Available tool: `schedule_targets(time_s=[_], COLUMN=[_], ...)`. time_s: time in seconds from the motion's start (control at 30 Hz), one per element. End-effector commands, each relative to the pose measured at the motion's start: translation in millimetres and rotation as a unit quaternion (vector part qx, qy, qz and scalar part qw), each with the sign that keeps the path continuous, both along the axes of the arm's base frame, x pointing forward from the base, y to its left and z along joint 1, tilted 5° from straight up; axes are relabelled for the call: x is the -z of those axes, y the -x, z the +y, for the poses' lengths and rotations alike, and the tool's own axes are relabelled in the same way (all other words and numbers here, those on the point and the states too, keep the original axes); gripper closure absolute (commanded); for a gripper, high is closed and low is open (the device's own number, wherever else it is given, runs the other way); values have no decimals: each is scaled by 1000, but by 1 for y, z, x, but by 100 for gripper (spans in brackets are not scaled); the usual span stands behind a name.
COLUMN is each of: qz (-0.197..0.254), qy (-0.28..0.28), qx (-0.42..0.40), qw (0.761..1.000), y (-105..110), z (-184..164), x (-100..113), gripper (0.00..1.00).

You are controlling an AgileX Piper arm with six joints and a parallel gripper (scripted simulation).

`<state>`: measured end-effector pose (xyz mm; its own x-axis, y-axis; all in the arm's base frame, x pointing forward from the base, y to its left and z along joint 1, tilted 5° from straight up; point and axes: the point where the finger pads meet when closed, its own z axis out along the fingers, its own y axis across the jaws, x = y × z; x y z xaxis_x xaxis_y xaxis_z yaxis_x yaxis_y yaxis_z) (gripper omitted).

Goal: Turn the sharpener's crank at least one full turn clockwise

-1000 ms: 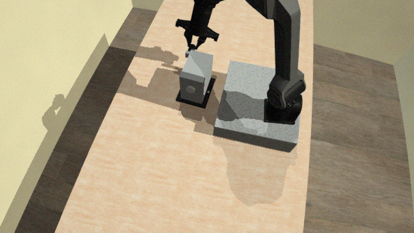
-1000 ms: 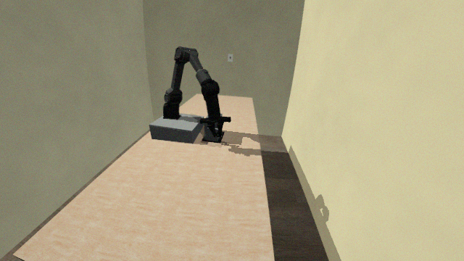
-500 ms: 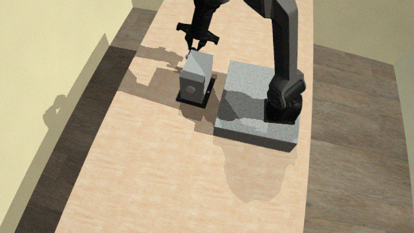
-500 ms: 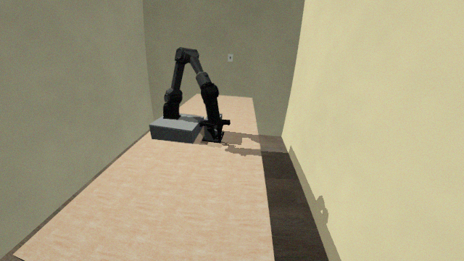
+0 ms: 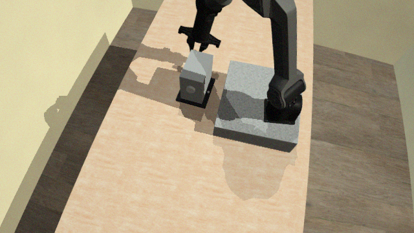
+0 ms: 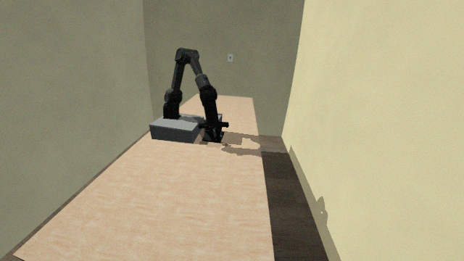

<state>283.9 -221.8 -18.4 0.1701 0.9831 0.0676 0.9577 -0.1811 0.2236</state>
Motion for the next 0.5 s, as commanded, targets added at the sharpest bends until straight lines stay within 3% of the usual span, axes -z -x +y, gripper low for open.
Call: schedule_targets(time_s=[0.0,0.47], qz=[1,1], qy=[-1,-1], qx=[1,1], qw=[1000,1000], y=[2,9], z=[1,2], x=[3,11], gripper=[80,80])
